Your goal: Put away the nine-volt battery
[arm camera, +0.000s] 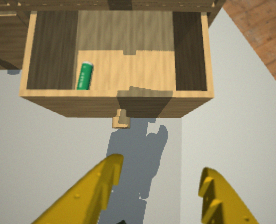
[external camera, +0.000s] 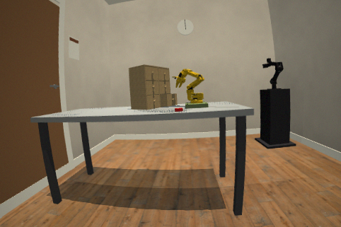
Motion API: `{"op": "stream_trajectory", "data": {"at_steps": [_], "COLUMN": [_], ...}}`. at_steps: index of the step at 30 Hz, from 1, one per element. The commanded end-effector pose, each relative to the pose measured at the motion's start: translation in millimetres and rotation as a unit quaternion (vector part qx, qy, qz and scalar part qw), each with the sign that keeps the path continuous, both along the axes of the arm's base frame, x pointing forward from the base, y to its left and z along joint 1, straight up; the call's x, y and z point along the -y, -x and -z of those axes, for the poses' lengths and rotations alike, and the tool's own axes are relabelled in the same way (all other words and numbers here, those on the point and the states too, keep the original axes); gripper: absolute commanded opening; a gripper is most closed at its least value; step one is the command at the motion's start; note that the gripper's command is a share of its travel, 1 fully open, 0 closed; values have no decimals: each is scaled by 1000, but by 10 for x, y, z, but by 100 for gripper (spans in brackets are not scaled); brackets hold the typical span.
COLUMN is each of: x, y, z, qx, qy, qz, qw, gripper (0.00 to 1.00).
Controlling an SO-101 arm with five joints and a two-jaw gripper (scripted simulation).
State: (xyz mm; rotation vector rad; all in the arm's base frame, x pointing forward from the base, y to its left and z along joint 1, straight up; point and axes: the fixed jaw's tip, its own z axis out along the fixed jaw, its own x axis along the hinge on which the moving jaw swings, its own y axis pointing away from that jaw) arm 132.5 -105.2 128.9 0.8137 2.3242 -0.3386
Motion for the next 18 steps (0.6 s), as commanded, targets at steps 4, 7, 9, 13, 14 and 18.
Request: {"op": "stream_trajectory", "data": {"at_steps": [4,7,9,13,14,18], "x": [-69,-91,-91,-91,-91,-91], "y": [13,21,21,21,21,21], "z": [-220,-276,-276,-276,-276,-276], "qx": [24,30,30,30,30,30], "qy": [16,21,21,21,21,21], "qz": [-10,-14,-14,-14,-14,-14], "qw": [1000,999,999,999,999,999], "gripper": [21,21,21,21,21,21]}}
